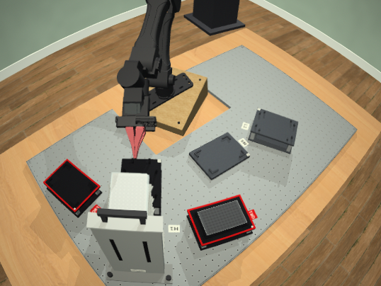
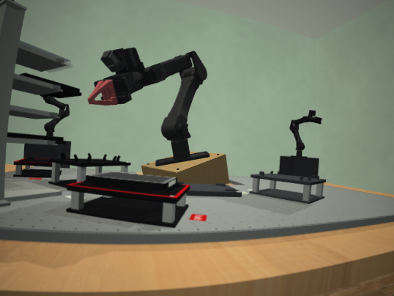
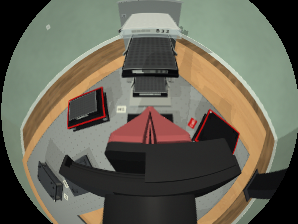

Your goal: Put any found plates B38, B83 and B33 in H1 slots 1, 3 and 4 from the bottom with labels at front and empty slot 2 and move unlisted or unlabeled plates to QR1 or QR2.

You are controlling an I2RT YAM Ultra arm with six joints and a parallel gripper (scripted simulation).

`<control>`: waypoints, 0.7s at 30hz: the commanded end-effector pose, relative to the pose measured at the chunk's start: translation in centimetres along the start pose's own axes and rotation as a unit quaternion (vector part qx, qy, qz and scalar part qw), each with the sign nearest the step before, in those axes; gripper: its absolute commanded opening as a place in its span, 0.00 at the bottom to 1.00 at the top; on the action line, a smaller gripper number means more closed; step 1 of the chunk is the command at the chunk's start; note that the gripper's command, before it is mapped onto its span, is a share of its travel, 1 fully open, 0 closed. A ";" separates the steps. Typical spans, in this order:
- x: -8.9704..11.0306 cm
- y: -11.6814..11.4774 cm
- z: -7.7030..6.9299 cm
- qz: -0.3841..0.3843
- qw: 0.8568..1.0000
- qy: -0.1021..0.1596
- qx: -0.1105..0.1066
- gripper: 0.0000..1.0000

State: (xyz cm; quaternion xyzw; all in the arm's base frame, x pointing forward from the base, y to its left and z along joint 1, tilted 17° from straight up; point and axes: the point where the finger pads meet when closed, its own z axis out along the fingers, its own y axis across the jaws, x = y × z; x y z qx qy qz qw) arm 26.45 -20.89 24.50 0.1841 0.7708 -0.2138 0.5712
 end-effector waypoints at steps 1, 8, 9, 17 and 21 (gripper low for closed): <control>-0.7 0.0 0.0 -0.001 1.000 -0.008 0.000 0.00; -1.0 0.0 0.4 -0.001 1.000 -0.008 0.000 0.00; -1.0 0.0 0.4 -0.001 1.000 -0.008 0.000 0.00; -1.2 0.0 0.8 -0.001 1.000 -0.008 0.000 0.00; -1.4 0.0 1.0 -0.001 1.000 -0.008 0.000 0.00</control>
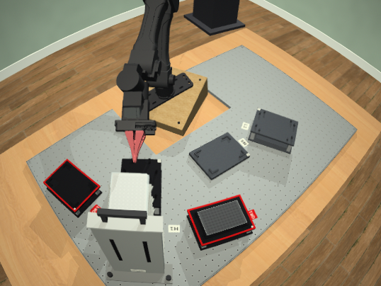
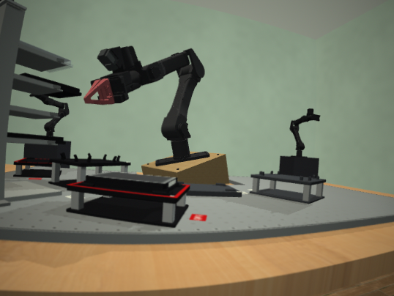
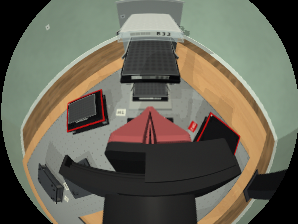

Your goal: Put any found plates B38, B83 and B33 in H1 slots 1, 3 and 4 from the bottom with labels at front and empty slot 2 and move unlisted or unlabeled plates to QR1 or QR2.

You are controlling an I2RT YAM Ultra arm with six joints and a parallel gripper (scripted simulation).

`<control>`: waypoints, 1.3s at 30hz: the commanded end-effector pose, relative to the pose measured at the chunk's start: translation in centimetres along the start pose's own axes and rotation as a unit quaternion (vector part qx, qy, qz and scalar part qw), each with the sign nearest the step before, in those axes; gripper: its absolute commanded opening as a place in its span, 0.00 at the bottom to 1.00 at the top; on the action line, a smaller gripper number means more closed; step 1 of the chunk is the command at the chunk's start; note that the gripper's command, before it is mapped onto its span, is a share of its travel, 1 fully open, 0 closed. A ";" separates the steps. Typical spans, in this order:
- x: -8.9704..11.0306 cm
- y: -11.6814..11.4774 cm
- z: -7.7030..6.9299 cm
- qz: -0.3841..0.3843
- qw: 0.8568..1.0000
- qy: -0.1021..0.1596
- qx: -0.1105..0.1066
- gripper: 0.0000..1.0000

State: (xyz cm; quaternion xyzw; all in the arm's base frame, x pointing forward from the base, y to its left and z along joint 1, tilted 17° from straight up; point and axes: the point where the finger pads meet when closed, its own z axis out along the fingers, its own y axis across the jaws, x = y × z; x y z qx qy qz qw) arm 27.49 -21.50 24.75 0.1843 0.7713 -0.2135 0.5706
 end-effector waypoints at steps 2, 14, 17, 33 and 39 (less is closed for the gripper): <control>-0.9 0.0 0.0 -0.001 1.000 -0.009 0.000 0.00; -1.2 0.0 0.6 -0.001 1.000 -0.009 0.000 0.00; -1.3 0.0 0.8 -0.001 1.000 -0.009 0.000 0.00; -1.8 0.0 1.6 -0.001 1.000 -0.010 0.000 0.00; -2.0 0.0 1.9 -0.001 1.000 -0.010 0.000 0.00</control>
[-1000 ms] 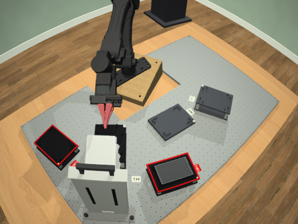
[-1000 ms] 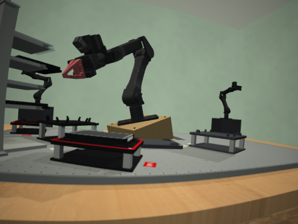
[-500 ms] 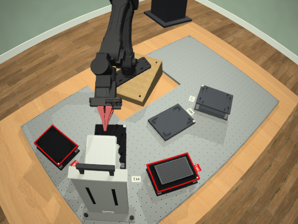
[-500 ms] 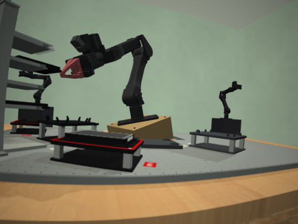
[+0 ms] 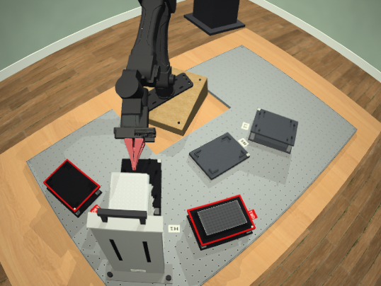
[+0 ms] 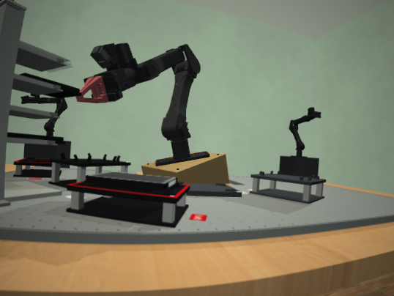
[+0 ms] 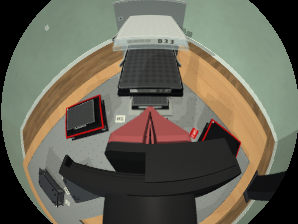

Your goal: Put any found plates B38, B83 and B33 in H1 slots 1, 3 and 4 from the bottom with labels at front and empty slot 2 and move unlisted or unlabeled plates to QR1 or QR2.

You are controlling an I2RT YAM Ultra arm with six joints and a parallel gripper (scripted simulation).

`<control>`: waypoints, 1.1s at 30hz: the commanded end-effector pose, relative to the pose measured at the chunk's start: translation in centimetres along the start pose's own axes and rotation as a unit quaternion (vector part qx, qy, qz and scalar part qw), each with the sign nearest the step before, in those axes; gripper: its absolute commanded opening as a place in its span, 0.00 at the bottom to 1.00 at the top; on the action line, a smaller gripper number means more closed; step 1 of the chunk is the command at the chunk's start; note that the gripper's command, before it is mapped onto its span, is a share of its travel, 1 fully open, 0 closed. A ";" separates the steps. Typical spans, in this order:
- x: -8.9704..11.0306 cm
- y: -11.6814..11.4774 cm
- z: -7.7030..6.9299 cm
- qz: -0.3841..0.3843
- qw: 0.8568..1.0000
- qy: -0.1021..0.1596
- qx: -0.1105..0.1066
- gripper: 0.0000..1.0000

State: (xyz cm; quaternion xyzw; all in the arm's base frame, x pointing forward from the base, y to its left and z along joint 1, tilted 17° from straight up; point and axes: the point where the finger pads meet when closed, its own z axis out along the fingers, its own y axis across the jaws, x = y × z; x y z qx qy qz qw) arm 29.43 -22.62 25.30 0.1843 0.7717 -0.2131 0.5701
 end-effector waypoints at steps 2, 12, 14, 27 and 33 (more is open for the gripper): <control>-1.0 0.0 0.0 -0.001 1.000 -0.010 0.001 0.00; -1.2 0.0 0.5 -0.001 1.000 -0.010 0.001 0.00; -1.3 0.0 0.6 -0.001 1.000 -0.010 0.001 0.00; -1.7 0.0 1.2 -0.001 1.000 -0.010 0.001 0.00; -1.9 0.0 1.6 -0.001 1.000 -0.011 0.001 0.00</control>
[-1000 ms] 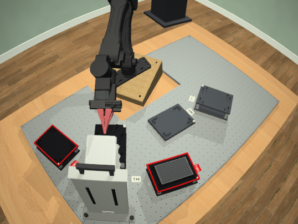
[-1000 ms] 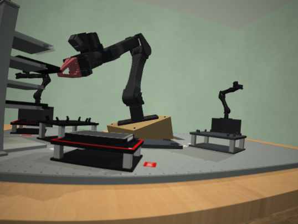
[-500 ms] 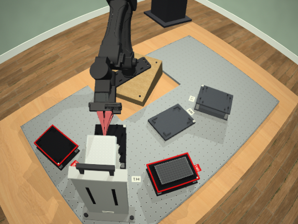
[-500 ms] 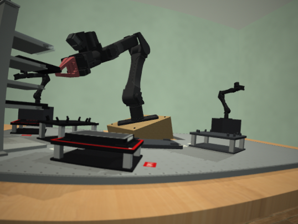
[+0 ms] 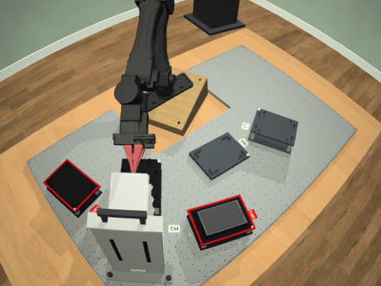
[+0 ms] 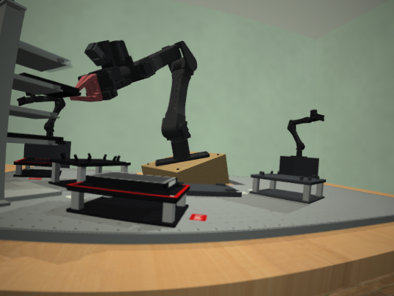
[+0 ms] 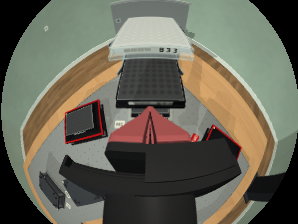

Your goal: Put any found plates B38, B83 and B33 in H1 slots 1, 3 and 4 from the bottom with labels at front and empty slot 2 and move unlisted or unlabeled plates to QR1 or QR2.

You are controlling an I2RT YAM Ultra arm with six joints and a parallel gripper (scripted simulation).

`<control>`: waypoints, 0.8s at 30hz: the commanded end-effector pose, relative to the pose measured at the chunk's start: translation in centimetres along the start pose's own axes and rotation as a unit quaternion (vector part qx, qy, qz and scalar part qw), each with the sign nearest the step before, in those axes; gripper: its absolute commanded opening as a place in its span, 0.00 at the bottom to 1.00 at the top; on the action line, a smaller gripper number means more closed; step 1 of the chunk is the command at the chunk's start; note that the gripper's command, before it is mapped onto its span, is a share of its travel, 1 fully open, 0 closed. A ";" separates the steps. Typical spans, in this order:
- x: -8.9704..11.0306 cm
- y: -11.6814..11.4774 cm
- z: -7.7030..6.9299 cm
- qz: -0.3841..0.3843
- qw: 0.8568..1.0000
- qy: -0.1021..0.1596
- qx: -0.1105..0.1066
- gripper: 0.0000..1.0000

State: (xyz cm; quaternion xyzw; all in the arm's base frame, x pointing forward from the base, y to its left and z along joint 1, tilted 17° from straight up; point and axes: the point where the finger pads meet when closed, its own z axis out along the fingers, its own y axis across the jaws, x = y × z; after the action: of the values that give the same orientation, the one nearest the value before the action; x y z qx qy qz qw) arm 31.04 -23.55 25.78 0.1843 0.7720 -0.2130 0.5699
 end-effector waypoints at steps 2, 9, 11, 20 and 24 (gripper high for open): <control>-1.0 0.0 0.0 -0.001 1.000 -0.011 0.001 0.00; -1.2 0.0 0.3 -0.001 1.000 -0.011 0.001 0.00; -1.2 0.0 0.4 -0.001 1.000 -0.011 0.001 0.00; -1.6 0.0 0.9 -0.001 1.000 -0.011 0.001 0.00; -1.6 0.0 1.0 -0.001 1.000 -0.011 0.001 0.00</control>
State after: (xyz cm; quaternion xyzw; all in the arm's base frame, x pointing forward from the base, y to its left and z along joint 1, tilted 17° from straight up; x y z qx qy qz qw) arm 32.18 -24.20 26.30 0.1837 0.7709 -0.2135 0.5713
